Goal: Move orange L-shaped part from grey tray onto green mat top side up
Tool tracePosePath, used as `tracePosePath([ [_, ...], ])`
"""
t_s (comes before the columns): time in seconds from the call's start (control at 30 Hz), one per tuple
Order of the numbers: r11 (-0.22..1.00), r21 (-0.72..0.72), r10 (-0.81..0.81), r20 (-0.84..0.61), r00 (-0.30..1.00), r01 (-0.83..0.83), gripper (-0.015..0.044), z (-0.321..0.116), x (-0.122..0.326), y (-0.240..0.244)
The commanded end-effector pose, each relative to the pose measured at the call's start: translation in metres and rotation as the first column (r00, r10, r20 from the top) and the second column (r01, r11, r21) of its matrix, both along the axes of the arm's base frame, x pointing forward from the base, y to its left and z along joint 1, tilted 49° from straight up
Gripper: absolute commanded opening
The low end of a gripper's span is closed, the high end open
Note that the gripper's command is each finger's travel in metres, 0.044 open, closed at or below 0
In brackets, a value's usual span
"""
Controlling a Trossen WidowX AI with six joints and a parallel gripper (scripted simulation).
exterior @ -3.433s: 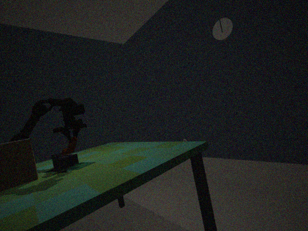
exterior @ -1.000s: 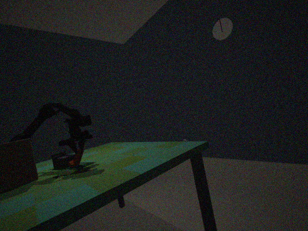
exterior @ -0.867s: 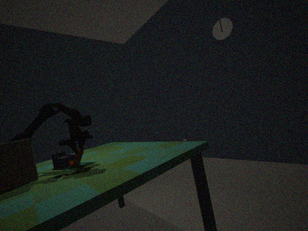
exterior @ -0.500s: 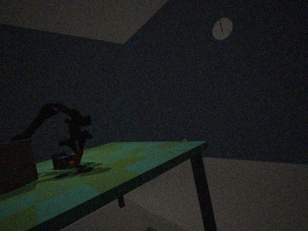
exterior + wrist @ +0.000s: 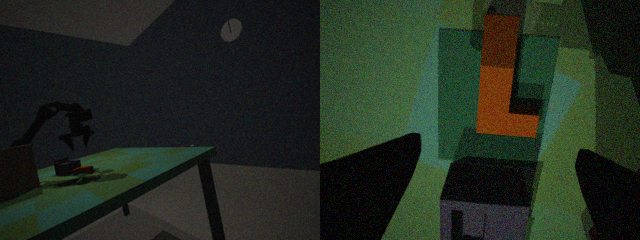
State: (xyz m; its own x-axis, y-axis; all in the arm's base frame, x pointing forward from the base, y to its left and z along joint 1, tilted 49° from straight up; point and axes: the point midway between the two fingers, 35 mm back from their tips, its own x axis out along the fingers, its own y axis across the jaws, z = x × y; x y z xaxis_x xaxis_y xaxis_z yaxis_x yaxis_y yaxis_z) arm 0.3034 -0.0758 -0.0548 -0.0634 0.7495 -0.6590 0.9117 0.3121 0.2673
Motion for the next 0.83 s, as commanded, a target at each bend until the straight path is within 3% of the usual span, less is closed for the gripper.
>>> tracePosePath([
  [0.0,1.0,-0.009,0.002,0.014,1.0,-0.002,0.04,0.0161,0.0023,-0.0162],
  [0.8,1.0,-0.01,-0.013,0.019,1.0,0.013,0.04,0.0128,0.0027,-0.0149],
])
